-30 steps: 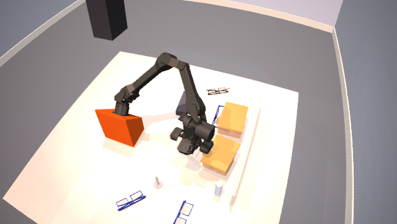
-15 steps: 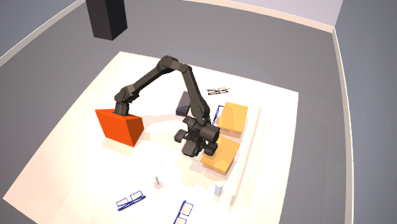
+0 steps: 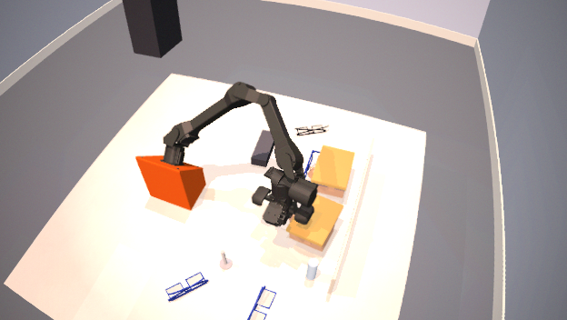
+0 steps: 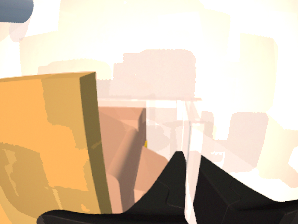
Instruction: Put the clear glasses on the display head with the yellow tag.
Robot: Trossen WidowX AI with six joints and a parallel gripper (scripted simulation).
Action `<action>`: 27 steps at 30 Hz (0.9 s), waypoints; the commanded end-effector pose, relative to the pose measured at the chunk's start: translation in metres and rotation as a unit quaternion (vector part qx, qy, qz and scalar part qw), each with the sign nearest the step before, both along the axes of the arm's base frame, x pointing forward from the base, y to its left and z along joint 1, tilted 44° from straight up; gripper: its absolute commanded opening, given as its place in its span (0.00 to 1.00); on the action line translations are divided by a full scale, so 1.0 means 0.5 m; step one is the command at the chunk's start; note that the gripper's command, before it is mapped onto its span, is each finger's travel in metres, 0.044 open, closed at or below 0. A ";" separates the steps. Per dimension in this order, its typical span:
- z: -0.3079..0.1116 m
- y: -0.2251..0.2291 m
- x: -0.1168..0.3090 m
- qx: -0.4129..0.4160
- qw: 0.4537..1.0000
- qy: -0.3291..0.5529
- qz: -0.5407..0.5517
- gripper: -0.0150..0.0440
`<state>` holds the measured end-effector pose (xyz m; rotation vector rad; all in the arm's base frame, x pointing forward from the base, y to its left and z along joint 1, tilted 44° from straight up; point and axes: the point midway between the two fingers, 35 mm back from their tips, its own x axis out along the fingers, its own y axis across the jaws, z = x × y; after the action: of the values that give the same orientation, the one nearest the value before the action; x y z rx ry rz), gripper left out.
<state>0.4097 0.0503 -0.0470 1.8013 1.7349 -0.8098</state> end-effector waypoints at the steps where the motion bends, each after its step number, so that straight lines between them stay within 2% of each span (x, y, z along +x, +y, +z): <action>1: 0.001 0.002 0.003 0.002 1.000 0.001 -0.001 0.25; 26: -0.009 0.011 0.003 0.002 1.000 0.001 -0.001 0.25; 27: -0.007 0.009 0.003 0.000 1.000 -0.001 0.000 0.30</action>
<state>0.4114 0.0546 -0.0507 1.8010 1.7336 -0.8092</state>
